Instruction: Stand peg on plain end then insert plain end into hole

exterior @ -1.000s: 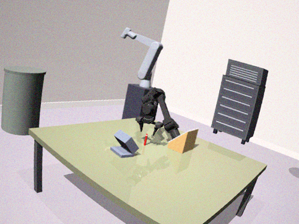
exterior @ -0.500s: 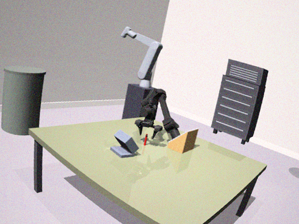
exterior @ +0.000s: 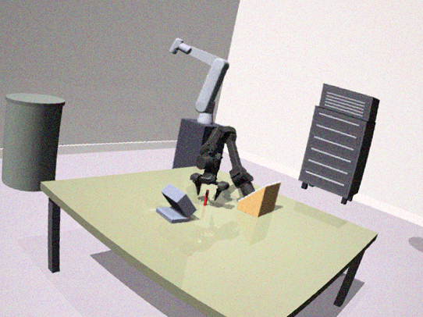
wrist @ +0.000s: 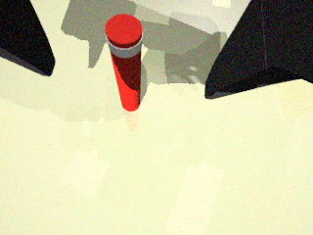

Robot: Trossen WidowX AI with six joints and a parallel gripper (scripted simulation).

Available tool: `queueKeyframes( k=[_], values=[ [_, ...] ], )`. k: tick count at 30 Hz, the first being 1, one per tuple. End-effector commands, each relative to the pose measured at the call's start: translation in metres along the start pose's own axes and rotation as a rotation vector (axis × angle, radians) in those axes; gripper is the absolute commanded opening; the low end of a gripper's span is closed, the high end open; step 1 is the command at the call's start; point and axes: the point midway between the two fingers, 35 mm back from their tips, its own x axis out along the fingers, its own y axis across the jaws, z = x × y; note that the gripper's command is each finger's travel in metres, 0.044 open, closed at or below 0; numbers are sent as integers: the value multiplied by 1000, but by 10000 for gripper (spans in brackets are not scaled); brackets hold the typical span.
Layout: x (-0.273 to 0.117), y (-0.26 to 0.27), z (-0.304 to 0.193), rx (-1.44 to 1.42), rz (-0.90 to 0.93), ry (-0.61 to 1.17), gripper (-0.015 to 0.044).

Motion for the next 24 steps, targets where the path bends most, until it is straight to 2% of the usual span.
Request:
queueKeyframes(
  k=[1, 14, 21, 24],
  values=[
    [0, 0, 0, 2, 0, 0, 387],
    [0, 0, 0, 2, 0, 0, 46],
    [0, 0, 0, 2, 0, 0, 0],
    [-1, 0, 0, 2, 0, -1, 0]
  ],
)
